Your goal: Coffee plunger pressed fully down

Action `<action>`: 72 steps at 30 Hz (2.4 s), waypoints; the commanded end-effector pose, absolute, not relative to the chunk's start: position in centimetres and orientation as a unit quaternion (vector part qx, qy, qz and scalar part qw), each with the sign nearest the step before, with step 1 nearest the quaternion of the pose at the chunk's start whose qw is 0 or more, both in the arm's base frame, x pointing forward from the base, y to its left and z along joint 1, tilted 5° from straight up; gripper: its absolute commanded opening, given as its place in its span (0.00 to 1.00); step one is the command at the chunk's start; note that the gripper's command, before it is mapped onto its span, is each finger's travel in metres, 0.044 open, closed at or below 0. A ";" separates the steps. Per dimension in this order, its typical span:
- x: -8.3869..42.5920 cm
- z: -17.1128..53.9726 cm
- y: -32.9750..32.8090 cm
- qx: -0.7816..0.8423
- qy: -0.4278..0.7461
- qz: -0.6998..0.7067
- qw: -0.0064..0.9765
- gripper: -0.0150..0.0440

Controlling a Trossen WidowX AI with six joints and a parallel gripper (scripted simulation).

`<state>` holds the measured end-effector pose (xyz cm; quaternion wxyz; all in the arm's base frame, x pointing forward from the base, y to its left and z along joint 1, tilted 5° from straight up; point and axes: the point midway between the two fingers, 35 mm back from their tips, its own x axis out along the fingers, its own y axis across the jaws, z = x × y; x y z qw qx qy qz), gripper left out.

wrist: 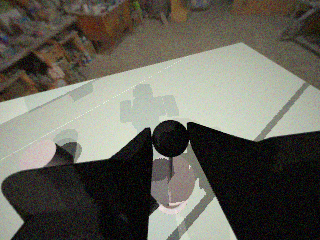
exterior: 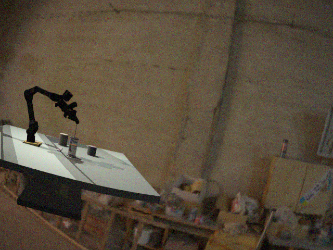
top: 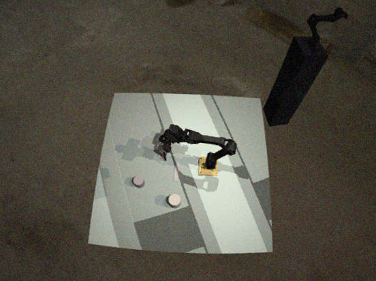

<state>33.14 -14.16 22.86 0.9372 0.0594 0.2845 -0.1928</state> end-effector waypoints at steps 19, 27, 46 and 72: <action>33.4 20.6 -14.2 0.058 0.285 -0.192 0.937 0.45; 33.4 19.3 -14.3 0.058 0.284 -0.192 0.937 0.45; 33.5 16.2 -14.3 0.058 0.284 -0.192 0.938 0.45; 34.3 14.0 -14.7 0.058 0.284 -0.192 0.938 0.45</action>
